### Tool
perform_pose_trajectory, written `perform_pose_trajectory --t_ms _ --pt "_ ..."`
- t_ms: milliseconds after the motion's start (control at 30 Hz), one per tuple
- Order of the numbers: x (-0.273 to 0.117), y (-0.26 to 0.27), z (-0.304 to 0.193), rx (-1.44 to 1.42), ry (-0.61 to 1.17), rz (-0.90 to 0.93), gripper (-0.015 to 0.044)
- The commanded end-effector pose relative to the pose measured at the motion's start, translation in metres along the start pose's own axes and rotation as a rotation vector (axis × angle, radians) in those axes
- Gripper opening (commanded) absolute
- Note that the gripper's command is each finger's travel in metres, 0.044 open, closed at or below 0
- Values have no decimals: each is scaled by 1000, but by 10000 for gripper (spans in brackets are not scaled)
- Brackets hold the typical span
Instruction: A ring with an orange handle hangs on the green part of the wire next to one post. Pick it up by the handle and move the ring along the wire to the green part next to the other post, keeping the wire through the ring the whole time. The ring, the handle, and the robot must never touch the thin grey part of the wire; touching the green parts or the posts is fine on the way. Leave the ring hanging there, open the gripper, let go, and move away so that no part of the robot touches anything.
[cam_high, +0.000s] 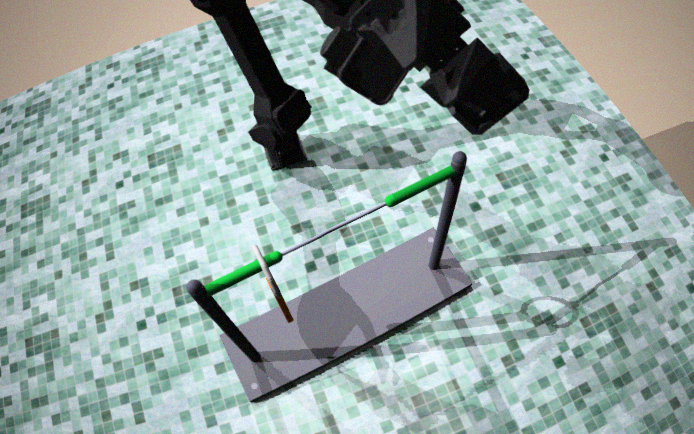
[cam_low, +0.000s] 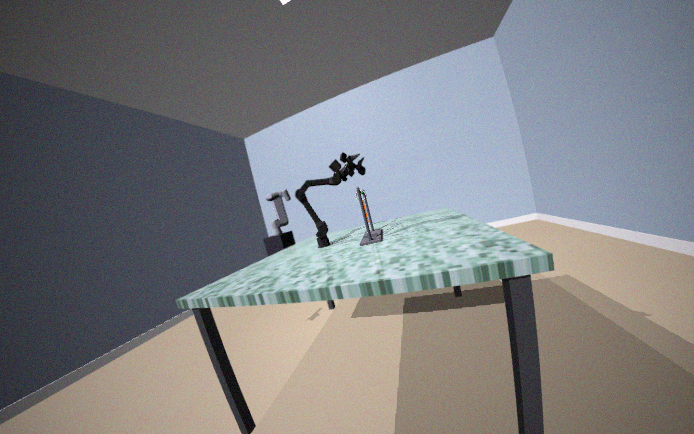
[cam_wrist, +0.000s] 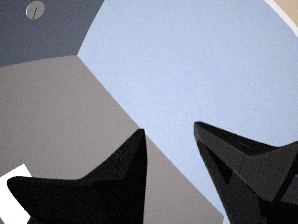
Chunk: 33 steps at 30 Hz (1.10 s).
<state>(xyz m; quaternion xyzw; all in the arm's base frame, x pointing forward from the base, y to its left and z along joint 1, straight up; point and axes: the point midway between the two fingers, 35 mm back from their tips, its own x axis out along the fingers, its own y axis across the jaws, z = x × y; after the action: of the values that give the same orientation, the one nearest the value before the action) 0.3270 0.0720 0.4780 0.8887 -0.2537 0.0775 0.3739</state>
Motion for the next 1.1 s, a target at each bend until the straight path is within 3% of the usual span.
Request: perform_pose_trajectory --t_ms 0,467,1067 --pt "21 7 25 -194 -4 27 160" --pt "68 48 106 -752 -66 75 160" --pt "83 78 231 -1310 -169 -109 160"
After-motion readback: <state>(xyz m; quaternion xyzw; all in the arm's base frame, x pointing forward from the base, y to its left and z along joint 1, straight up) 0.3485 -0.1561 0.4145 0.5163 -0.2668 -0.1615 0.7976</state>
